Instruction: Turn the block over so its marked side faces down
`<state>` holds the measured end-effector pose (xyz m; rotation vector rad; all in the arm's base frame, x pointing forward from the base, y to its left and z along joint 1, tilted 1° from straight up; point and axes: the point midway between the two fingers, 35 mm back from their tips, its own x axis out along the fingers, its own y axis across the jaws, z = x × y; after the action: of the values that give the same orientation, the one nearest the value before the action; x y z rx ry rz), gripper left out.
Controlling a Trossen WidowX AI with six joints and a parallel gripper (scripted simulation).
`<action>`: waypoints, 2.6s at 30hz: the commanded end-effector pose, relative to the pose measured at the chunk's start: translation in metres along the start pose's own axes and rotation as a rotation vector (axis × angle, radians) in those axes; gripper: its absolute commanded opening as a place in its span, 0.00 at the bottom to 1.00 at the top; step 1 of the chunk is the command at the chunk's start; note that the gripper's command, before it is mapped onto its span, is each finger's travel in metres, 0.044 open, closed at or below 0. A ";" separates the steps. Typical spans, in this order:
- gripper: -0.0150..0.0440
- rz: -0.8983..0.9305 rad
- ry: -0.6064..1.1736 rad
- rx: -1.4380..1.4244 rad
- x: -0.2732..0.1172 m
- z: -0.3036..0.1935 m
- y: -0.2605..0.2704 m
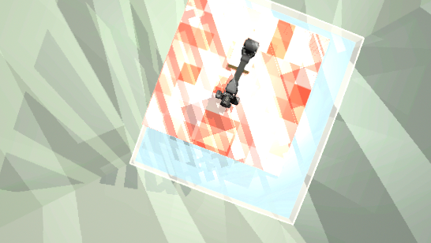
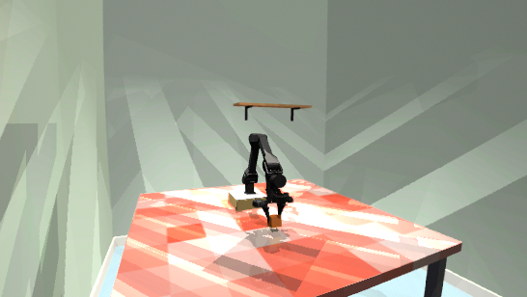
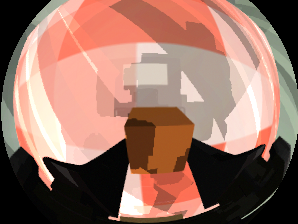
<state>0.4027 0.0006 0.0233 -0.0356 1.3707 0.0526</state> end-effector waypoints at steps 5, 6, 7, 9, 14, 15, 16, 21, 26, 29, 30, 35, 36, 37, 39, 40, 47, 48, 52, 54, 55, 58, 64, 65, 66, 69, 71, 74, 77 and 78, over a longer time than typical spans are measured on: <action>0.25 0.003 -0.124 0.002 -0.001 0.002 0.000; 0.25 0.003 -0.138 0.002 -0.001 0.001 0.000; 0.25 0.003 -0.153 0.002 -0.001 0.001 0.000; 0.25 0.003 -0.182 0.002 -0.001 0.000 0.000; 0.25 0.002 -0.253 0.001 -0.002 -0.002 0.000; 0.25 0.002 -0.268 0.001 -0.003 -0.002 0.000; 0.25 0.002 -0.282 0.001 -0.003 -0.003 0.000; 0.25 0.002 -0.344 0.000 -0.005 -0.006 0.001; 0.25 0.002 -0.349 0.000 -0.004 -0.006 0.001; 0.25 0.002 -0.384 0.001 0.002 -0.003 0.000; 0.25 0.002 -0.399 0.001 0.005 -0.003 0.000; 0.25 0.002 -0.476 0.002 0.015 0.000 0.000; 0.25 0.002 -0.491 0.002 0.017 0.001 0.000; 0.25 0.002 -0.507 0.003 0.019 0.001 0.000; 0.25 0.002 -0.537 0.003 0.022 0.001 0.000; 0.25 0.002 -0.552 0.003 0.024 0.001 0.000; 0.25 0.002 -0.659 0.003 0.030 -0.001 0.000; 0.25 0.002 -0.674 0.003 0.031 -0.002 0.000; 0.25 0.002 -0.735 0.003 0.032 -0.005 0.000; 0.25 0.002 -0.765 0.002 0.031 -0.006 0.000; 0.25 0.002 -0.780 0.002 0.031 -0.008 0.000; 0.25 0.002 -0.825 0.001 0.029 -0.011 0.000; 0.25 0.002 -0.865 0.001 0.027 -0.014 0.001; 0.25 0.002 -0.872 0.001 0.026 -0.014 0.001; 0.25 0.002 -0.882 0.001 0.025 -0.014 0.001; 0.25 0.002 -0.890 0.001 0.024 -0.014 0.001; 0.25 0.002 -0.890 0.001 0.024 -0.014 0.001; 0.25 0.002 -0.890 0.001 0.024 -0.014 0.001; 0.25 0.002 -0.890 0.001 0.024 -0.014 0.001; 0.25 0.002 -0.890 0.001 0.024 -0.014 0.001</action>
<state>0.3923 0.0006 -0.0048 -0.0108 0.4912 0.0572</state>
